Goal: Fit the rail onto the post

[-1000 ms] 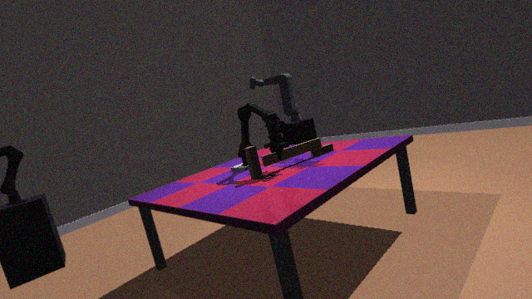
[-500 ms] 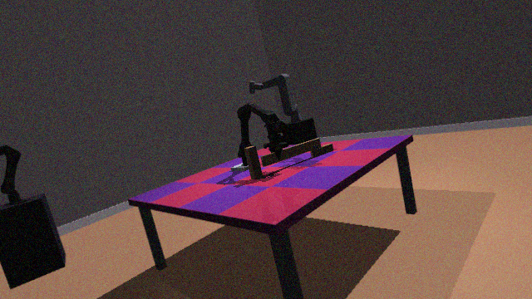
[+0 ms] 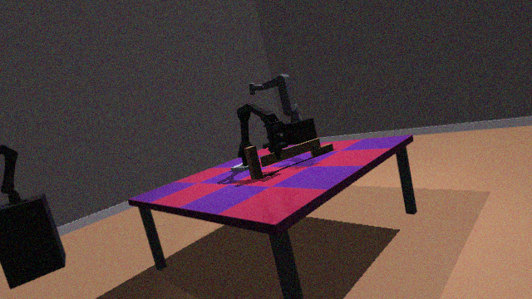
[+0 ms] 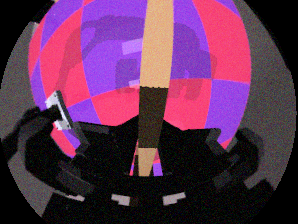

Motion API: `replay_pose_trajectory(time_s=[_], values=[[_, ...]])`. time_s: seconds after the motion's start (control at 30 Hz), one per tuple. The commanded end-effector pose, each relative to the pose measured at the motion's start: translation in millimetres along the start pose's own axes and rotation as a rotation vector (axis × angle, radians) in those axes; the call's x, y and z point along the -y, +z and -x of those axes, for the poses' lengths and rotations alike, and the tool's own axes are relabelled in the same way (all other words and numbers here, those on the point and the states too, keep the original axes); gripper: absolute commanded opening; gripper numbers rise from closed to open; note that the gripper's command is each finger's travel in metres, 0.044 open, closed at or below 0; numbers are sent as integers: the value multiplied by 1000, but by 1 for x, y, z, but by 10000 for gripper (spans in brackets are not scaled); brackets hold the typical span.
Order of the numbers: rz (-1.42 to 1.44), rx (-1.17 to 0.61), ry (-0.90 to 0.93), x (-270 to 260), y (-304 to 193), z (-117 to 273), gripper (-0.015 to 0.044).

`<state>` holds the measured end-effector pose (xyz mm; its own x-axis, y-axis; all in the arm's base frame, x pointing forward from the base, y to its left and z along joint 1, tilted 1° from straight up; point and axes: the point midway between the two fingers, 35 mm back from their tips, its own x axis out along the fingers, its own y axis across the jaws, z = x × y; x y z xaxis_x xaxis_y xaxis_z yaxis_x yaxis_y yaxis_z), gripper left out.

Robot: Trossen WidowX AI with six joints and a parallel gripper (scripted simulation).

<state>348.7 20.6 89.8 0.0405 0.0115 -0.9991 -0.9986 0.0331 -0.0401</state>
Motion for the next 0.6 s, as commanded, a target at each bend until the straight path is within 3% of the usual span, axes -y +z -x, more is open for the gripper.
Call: replay_pose_trajectory(time_s=[0.0, 0.57], values=[[3, 1, -8, 1, -2, 2, 0], [3, 1, -8, 1, -7, 0, 0]])
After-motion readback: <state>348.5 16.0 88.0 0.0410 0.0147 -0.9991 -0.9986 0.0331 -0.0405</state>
